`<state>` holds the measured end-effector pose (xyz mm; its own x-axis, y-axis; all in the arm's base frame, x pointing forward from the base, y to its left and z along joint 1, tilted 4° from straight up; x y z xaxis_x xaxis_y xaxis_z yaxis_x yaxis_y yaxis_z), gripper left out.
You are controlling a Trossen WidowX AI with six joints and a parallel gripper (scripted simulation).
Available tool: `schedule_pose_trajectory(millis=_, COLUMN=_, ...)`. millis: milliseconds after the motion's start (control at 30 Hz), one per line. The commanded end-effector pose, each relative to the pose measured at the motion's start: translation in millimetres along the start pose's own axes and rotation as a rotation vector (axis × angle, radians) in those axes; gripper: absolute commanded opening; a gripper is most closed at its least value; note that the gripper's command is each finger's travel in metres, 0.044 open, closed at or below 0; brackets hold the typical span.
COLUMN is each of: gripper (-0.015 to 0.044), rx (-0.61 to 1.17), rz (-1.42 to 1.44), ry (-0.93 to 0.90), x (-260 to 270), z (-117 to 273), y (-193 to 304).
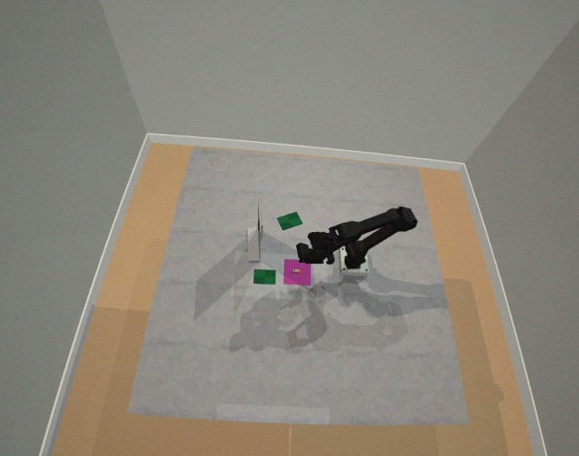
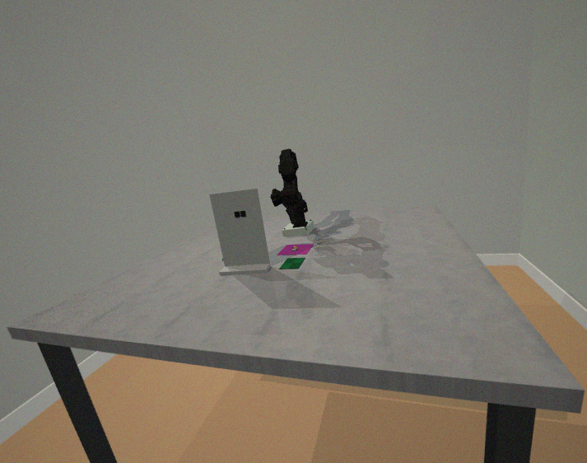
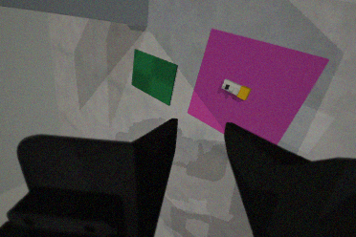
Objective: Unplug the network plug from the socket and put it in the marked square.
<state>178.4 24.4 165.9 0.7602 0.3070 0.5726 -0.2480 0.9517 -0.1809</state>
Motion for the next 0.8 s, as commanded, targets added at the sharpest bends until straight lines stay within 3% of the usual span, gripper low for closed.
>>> schedule_pose_trajectory(millis=0, gripper=0.0156, rx=-0.003, rz=-0.005, ry=-0.009, x=2, z=7, y=-1)
schedule_pose_trajectory(millis=767, gripper=0.0156, rx=-0.001, rz=-0.002, ry=-0.003, x=32, z=46, y=-7)
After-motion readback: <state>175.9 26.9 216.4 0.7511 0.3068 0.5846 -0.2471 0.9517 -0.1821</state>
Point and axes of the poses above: the point midway between the two fingers, 35 mm back from their tips, its own z axis back along the fingers, its own x axis across the jaws, y = z × x, the point moved 7 cm from there along z, back along the fingers, and after that the axes turned 12 degrees about z, right-handed, at the moved point
